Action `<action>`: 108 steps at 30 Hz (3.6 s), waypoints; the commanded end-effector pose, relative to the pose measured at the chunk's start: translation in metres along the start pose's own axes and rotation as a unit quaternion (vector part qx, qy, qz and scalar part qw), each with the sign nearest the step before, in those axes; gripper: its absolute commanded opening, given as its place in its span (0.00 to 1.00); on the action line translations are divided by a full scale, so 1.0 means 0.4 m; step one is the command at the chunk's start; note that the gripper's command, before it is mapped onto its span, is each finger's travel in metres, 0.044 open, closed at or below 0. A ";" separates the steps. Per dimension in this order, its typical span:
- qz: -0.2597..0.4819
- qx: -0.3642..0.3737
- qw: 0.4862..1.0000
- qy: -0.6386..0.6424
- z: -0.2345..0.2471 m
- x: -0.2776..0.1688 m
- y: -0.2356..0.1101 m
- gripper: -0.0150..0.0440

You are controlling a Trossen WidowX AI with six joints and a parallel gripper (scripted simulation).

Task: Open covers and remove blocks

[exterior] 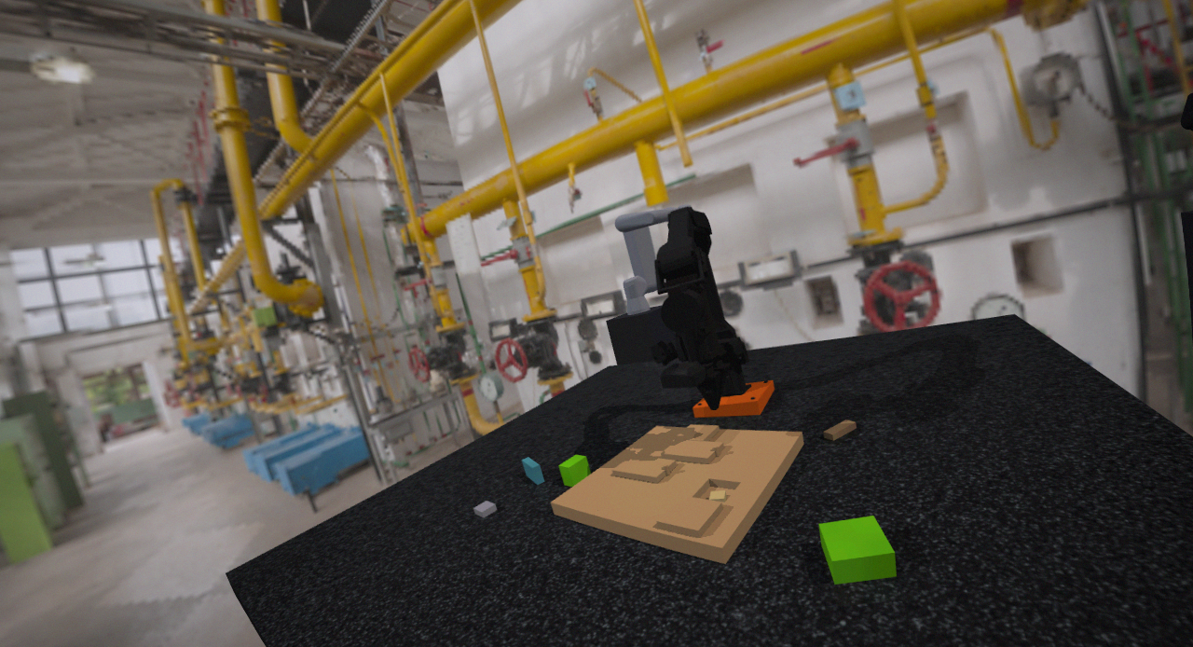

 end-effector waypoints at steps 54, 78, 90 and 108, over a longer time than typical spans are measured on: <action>-0.004 -0.002 1.000 0.002 -0.002 0.006 0.137 0.25; -0.004 -0.002 1.000 0.002 0.016 0.063 0.136 0.25; -0.005 -0.002 1.000 0.002 0.023 0.092 0.136 0.25; -0.005 -0.001 1.000 0.002 0.031 0.136 0.135 0.25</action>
Point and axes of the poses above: the point midway between the two fingers, 35 mm back from their tips, its own y axis out along the fingers, its own z axis across the jaws, x = y × z, the point moved 10 cm from there along -y, back along the fingers, and after that the axes turned 10 degrees about y, right-handed, at the moved point
